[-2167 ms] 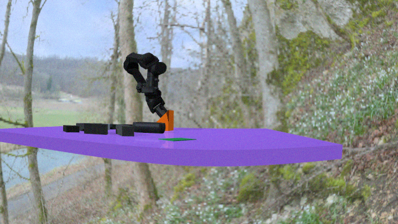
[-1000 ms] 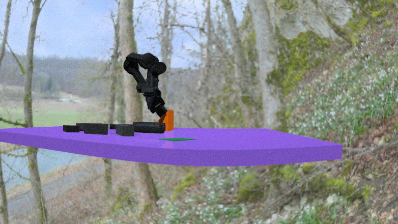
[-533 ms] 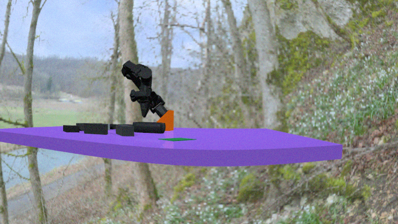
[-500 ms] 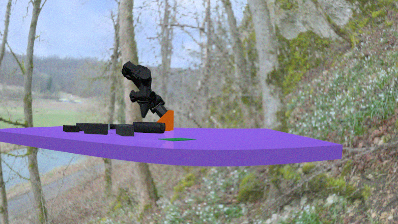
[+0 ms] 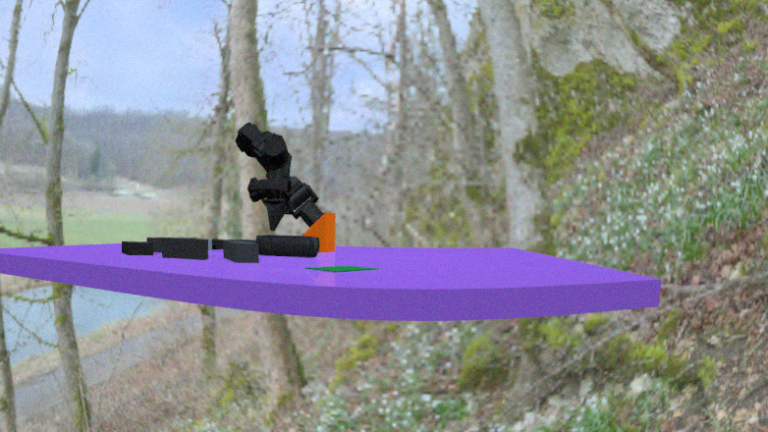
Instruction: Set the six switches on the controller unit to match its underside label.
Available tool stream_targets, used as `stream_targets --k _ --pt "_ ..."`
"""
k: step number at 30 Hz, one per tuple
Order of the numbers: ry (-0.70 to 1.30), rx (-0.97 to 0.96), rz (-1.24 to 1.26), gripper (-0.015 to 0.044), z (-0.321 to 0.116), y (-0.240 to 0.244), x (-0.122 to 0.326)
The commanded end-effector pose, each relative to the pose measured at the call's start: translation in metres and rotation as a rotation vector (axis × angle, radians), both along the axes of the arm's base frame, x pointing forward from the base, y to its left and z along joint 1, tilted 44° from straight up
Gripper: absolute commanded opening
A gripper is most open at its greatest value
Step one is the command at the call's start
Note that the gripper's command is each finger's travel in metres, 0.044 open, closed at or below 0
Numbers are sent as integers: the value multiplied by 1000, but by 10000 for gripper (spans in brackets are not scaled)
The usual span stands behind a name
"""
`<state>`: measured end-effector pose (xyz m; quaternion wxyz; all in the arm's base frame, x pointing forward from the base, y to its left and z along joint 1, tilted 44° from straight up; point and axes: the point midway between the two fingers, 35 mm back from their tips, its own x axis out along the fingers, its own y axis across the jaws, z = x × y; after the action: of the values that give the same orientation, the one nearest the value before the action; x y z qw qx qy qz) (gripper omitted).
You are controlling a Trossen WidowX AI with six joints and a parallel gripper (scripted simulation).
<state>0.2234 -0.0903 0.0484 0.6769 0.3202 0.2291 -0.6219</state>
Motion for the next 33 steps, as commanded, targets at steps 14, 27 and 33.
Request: stream_targets --k 14,27,33 --pt "8 3 1 0 -20 -18 -5" --pt "8 6 2 0 -35 -32 -9" --pt "8 6 2 0 -39 -37 -12"
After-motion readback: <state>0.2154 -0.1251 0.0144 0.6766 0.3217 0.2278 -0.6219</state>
